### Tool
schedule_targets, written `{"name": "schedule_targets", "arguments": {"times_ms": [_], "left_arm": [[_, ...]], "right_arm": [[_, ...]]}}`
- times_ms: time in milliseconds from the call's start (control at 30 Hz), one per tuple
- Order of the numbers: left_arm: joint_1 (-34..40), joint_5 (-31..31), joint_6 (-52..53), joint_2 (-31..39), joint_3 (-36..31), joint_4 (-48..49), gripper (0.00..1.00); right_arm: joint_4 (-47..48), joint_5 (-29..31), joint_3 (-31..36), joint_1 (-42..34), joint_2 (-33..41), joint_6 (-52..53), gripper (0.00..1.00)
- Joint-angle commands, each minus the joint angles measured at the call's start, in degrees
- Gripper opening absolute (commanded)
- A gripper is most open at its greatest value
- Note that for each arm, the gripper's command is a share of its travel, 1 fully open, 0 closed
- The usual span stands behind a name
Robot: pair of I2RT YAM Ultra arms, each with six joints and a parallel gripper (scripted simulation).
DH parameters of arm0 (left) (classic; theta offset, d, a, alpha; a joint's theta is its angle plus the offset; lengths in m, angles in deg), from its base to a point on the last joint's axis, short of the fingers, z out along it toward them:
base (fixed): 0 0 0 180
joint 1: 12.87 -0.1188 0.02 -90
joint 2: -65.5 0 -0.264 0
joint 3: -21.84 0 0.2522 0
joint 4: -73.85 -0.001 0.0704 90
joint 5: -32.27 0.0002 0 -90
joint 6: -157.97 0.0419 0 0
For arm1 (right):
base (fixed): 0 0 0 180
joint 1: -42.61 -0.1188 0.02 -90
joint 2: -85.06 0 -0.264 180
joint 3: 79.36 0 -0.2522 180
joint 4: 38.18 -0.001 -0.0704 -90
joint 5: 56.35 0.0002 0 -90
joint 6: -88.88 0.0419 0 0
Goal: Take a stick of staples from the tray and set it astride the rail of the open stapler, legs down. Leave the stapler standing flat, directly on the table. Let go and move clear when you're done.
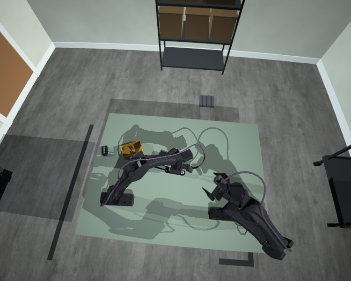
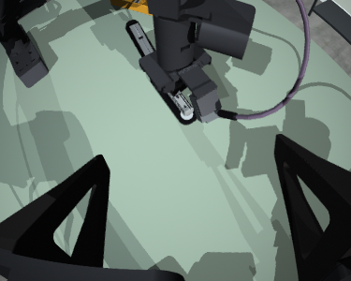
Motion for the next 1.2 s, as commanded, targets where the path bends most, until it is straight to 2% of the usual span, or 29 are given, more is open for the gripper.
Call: {"name": "schedule_targets", "arguments": {"times_ms": [0, 267, 400, 533, 767, 1167], "left_arm": [[-0.2, 0.4, 0.1, 0.3, 0.6, -0.2, 0.06], [-0.6, 0.4, 0.5, -0.3, 1.2, 0.0, 0.06], [-0.1, 0.9, 0.1, 0.4, -0.7, 1.0, 0.06], [-0.6, 0.9, 0.5, -0.8, 1.5, 0.2, 0.06], [-0.2, 0.9, 0.0, 0.3, -1.2, 1.6, 0.06], [-0.5, 0.9, 0.5, 0.4, 1.0, -0.7, 0.06]], "right_arm": [[0.2, -0.3, -0.2, 0.4, 1.1, -0.1, 1.00], [0.2, -0.3, -0.2, 0.4, 1.1, -0.1, 1.00], [0.2, -0.3, -0.2, 0.4, 1.1, -0.1, 1.00], [0.2, -0.3, -0.2, 0.4, 1.1, -0.1, 1.00], [0.2, -0.3, -0.2, 0.4, 1.1, -0.1, 1.00], [0.2, -0.3, -0.2, 0.4, 1.1, -0.1, 1.00]]}}
